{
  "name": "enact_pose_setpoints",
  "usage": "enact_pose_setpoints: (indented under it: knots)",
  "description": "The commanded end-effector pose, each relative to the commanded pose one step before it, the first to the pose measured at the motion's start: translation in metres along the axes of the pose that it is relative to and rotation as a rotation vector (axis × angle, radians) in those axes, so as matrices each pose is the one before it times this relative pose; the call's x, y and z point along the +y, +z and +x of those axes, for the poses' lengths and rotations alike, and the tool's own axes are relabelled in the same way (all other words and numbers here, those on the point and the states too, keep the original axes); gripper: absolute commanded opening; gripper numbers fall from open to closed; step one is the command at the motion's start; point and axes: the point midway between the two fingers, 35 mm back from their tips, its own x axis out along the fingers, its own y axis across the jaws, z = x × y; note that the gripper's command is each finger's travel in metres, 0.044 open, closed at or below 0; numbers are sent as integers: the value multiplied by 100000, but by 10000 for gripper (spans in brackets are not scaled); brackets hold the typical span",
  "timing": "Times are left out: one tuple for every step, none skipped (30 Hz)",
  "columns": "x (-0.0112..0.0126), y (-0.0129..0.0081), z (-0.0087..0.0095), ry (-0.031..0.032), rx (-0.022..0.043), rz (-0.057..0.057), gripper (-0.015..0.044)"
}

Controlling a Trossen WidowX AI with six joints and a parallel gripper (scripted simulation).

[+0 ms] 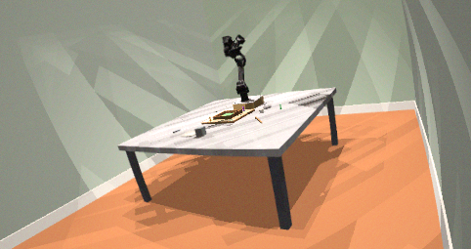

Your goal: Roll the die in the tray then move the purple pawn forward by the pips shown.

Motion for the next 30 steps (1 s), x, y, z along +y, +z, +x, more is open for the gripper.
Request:
enact_pose_setpoints:
  knots:
    - [-5140,-1436,2724,-13582,5650,11044,275]
    - [-1410,-465,953,-4282,2161,2780,275]
    - [-1378,-522,987,-4422,2397,2523,275]
    - [-1343,-577,1019,-4553,2623,2255,275]
    - [-1305,-630,1047,-4674,2838,1977,275]
    - [-1263,-679,1072,-4786,3042,1691,275]
    - [-1218,-726,1094,-4887,3233,1396,275]
    - [-1171,-769,1114,-4983,3413,1095,275]
    - [-1121,-809,1129,-5068,3579,788,275]
    - [-1069,-845,1142,-5145,3732,477,275]
    - [-1014,-877,1151,-5215,3870,163,275]
    - [-958,-904,1157,-5278,3995,-152,275]
    - [-900,-928,1159,-5333,4105,-469,275]
    - [-842,-947,1158,-5383,4201,-785,275]
    - [-782,-961,1154,-5427,4282,-1099,275]
    - [-722,-971,1146,-5466,4350,-1410,275]
    - [-664,-999,1135,-5505,4428,-1714,275]
    - [-611,-1011,1133,-5603,4519,-2044,275]
    - [-550,-1007,1115,-5633,4545,-2349,275]
    - [-490,-997,1093,-5660,4559,-2646,275]
    - [-431,-984,1068,-5685,4561,-2935,275]
    - [-374,-966,1040,-5709,4552,-3214,275]
    - [-316,-935,1001,-5680,4493,-3450,275]
    - [-202,-708,761,-4437,3480,-2863,275]
    - [-100,-414,450,-2669,2079,-1789,275]
    - [-29,-136,149,-891,691,-608,275]
    - [5,-162,3,1,16,0,275]
    - [10,-405,10,3,39,0,275]
    - [3,-162,5,1,16,0,275]
    - [0,0,0,0,0,0,275]
